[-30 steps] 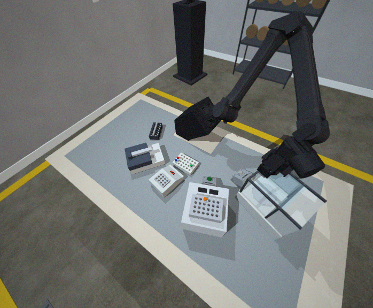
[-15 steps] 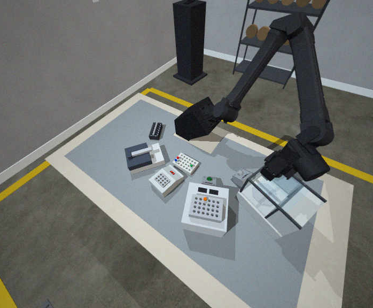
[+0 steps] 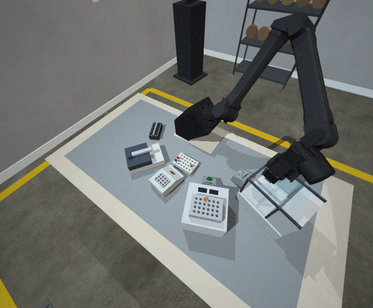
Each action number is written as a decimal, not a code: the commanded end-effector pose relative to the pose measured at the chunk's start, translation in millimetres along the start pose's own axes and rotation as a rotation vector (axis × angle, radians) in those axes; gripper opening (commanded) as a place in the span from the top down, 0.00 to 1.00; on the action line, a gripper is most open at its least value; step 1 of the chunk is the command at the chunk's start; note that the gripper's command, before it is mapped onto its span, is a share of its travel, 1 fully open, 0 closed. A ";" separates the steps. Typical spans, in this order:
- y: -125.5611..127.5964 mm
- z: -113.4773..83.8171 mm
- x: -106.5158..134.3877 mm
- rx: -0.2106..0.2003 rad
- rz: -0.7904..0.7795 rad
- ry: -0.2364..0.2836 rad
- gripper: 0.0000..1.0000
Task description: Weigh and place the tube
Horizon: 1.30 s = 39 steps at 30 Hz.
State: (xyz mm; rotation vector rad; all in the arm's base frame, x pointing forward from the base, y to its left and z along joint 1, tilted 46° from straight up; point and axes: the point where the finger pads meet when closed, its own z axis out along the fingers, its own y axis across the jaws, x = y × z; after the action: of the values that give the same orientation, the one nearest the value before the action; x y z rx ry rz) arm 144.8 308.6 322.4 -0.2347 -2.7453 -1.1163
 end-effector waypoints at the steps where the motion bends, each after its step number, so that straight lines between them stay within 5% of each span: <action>1: 31.0 -8.9 1.3 -0.045 -0.023 -0.012 0.94; 39: 64.0 -8.9 2.4 -0.042 -0.020 -0.010 0.94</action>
State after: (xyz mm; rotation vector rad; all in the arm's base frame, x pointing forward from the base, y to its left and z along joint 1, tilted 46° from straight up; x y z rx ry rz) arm 152.6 334.6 347.7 -0.2322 -2.7437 -1.1266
